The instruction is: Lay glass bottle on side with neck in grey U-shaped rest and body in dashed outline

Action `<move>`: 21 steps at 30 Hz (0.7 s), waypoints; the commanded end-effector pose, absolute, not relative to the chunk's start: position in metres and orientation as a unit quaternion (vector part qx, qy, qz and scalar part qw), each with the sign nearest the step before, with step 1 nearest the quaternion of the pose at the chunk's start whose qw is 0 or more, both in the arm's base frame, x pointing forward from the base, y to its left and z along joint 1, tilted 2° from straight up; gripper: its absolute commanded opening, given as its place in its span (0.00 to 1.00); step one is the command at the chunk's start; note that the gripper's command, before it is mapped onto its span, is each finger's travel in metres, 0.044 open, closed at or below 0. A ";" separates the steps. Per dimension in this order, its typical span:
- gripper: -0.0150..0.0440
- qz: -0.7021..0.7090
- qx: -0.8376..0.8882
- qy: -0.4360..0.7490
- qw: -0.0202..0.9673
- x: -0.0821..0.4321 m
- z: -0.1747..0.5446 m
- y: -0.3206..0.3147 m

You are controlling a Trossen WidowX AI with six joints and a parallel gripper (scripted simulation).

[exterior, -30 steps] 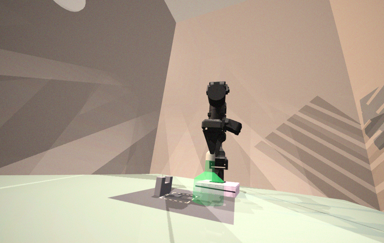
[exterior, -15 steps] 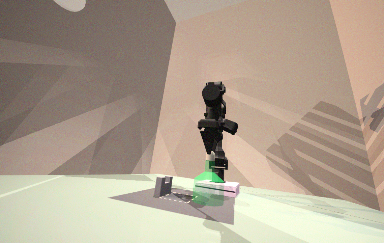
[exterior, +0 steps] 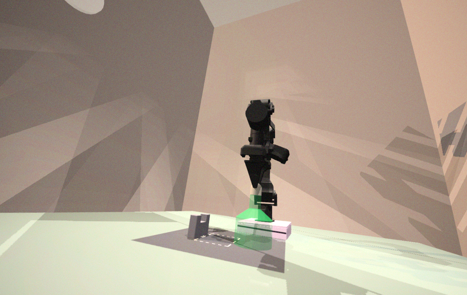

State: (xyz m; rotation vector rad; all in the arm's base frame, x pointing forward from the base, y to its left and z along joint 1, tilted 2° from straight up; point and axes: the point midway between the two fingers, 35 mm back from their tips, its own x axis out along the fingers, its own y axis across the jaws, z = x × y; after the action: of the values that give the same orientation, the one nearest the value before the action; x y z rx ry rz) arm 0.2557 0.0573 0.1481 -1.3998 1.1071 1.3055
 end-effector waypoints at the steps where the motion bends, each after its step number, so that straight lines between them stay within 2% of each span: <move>1: 0.47 0.528 -0.566 0.445 0.450 0.256 0.149 0.058; 21: 0.47 0.531 -0.564 0.445 0.450 0.258 0.152 0.045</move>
State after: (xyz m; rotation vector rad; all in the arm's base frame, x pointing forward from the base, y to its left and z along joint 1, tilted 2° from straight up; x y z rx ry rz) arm 0.2566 0.0529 0.1494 -1.3842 1.0889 1.3253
